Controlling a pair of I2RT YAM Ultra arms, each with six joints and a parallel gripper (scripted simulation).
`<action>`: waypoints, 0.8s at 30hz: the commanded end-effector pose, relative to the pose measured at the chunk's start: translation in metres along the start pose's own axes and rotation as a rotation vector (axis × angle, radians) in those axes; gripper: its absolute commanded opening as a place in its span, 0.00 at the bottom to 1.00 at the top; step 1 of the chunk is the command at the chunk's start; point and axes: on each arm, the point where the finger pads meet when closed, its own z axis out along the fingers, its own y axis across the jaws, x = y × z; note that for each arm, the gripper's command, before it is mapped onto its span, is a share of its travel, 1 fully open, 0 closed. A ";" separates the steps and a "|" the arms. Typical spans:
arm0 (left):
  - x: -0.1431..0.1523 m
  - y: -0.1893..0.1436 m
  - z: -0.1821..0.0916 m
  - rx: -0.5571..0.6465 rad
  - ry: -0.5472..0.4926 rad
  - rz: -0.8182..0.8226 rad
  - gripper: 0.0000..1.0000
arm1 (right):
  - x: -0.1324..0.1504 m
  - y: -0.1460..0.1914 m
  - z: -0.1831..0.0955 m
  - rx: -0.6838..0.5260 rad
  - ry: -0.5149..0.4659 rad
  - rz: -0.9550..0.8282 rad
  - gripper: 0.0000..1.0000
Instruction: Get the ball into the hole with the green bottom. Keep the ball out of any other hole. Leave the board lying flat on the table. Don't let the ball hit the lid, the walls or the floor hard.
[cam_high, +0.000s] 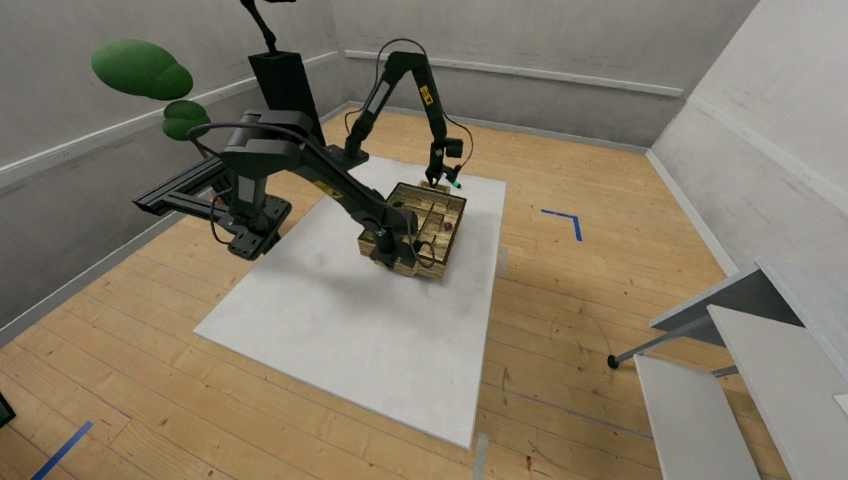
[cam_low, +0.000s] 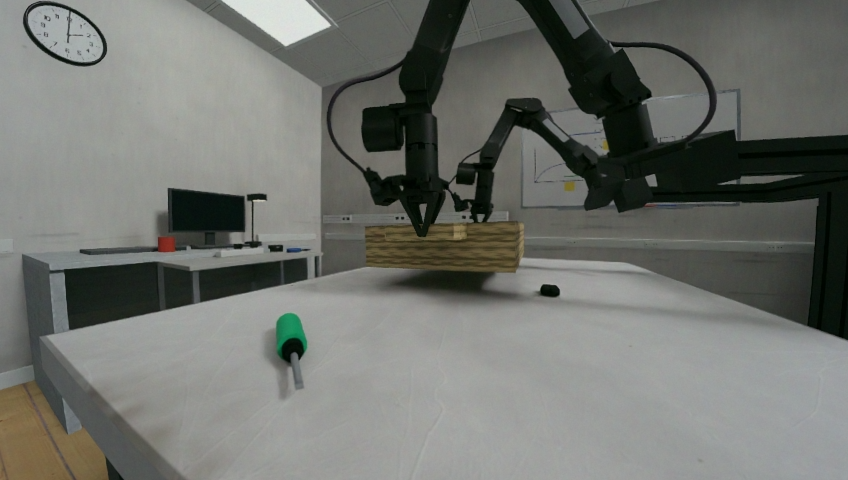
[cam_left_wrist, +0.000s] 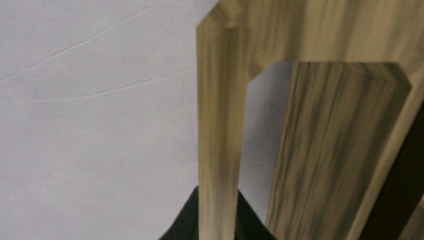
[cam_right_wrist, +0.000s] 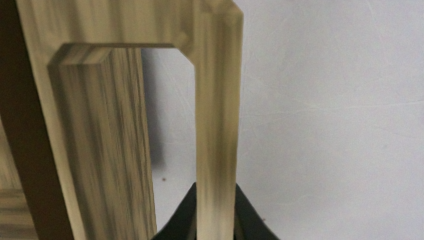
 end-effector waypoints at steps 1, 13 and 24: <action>-0.040 0.000 -0.033 -0.010 -0.121 0.008 0.00 | -0.053 0.006 -0.031 -0.034 -0.149 0.017 0.00; -0.033 0.001 -0.036 -0.043 -0.171 0.009 0.00 | -0.037 0.006 -0.012 -0.054 -0.172 0.007 0.00; -0.030 -0.001 -0.028 0.007 -0.046 0.016 0.00 | -0.038 0.000 -0.024 -0.009 -0.059 0.017 0.00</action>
